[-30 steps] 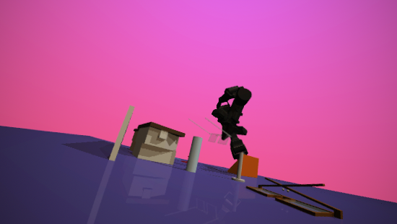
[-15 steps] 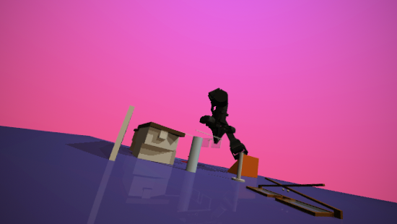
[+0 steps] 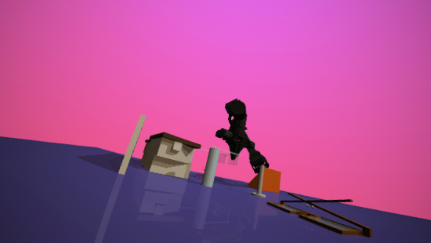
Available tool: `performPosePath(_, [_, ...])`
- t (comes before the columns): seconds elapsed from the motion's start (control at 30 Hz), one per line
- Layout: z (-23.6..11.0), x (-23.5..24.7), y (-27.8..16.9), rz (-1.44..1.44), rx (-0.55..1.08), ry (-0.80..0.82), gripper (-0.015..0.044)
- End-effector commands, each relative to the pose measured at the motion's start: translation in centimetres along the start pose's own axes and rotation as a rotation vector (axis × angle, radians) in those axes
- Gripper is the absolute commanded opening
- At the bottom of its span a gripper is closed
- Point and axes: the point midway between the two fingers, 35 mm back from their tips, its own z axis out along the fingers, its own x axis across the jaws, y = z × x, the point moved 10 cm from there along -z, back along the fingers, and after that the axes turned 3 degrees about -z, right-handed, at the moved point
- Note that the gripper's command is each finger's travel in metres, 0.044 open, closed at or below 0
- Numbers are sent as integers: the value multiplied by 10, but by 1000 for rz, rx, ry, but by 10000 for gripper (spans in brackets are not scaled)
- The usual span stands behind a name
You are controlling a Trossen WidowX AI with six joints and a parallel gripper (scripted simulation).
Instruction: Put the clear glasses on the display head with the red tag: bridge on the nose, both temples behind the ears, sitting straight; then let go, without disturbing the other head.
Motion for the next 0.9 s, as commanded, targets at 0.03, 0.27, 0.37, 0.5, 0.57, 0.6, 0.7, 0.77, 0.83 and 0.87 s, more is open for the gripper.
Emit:
performPosePath(0.03, [7, -1, -1, -9, -9, -1, 0])
performPosePath(0.27, [15, -1, 0, -9, -9, -1, 0])
performPosePath(0.37, [18, -1, 0, -9, -10, -1, 0])
performPosePath(0.5, [23, -1, 0, -9, -10, -1, 0])
performPosePath(0.57, [25, -1, 0, -9, -10, -1, 0])
performPosePath(0.6, [26, -1, 0, -9, -10, -1, 0])
performPosePath(0.7, [29, -1, 1, -9, -10, 0, 0])
performPosePath(0.77, [30, -1, 1, -9, -10, 0, 0])
performPosePath(0.83, [30, -1, 1, -9, -10, 0, 0])
performPosePath(0.87, [30, 0, 1, -9, -10, 0, 0])
